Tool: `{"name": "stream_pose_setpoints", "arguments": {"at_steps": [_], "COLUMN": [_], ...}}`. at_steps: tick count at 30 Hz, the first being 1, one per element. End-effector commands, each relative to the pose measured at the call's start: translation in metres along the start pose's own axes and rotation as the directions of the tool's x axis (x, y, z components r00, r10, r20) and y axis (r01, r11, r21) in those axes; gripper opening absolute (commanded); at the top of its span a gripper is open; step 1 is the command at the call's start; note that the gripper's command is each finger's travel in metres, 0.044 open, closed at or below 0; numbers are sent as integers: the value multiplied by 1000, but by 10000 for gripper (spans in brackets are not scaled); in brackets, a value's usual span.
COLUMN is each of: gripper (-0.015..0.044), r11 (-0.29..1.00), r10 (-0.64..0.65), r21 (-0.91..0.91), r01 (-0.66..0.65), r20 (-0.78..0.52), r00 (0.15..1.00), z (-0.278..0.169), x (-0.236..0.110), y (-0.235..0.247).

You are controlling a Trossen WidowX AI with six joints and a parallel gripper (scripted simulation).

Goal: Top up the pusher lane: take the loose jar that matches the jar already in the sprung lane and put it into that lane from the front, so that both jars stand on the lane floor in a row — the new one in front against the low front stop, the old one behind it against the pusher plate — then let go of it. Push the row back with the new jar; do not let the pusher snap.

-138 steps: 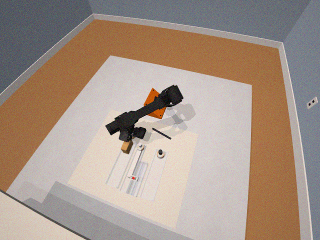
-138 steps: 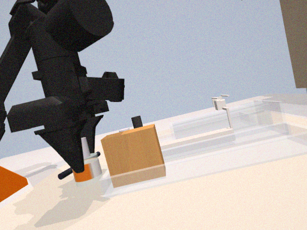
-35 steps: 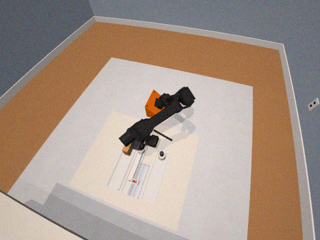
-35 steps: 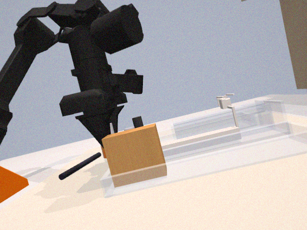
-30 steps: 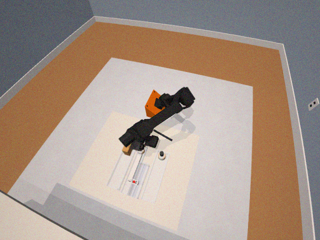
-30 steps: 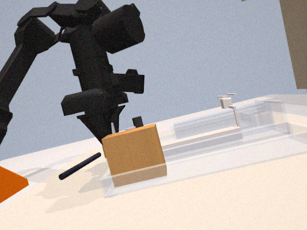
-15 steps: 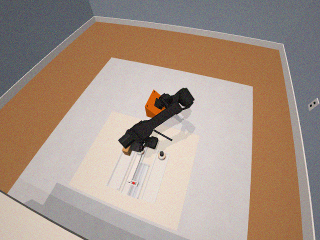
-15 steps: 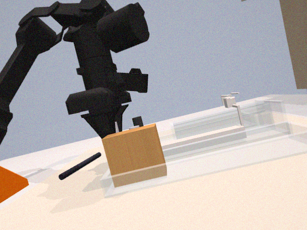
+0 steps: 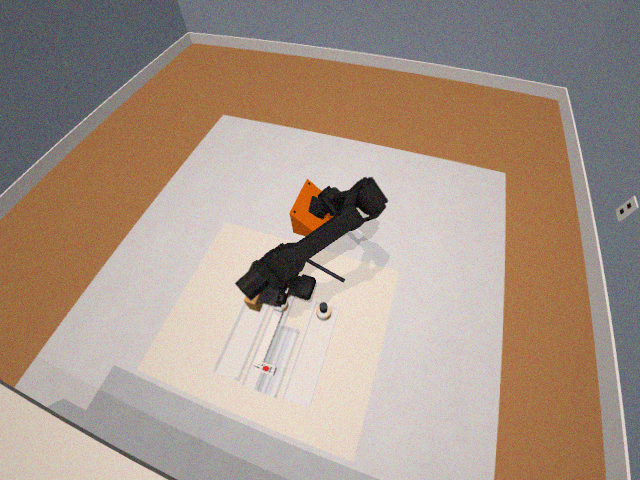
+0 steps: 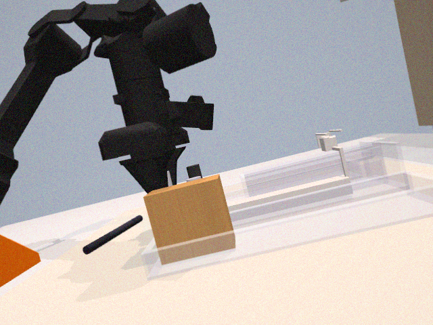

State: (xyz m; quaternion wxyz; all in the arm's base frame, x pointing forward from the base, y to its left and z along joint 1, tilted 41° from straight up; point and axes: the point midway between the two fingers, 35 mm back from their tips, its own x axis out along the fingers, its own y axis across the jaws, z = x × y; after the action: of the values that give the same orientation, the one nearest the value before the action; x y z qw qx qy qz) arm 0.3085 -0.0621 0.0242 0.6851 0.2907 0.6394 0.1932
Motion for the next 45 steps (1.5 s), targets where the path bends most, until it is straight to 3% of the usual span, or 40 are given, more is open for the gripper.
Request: {"name": "stream_pose_setpoints", "arguments": {"at_steps": [1, 45], "gripper": [0, 0], "r11": [1000, 1000], "r10": [4, 4], "r21": [-16, -17], "r01": [-3, -4], "r20": [26, 27], "r00": [1000, 1000], "z": [10, 24], "x": [-4, -8], "y": [3, 3]}}
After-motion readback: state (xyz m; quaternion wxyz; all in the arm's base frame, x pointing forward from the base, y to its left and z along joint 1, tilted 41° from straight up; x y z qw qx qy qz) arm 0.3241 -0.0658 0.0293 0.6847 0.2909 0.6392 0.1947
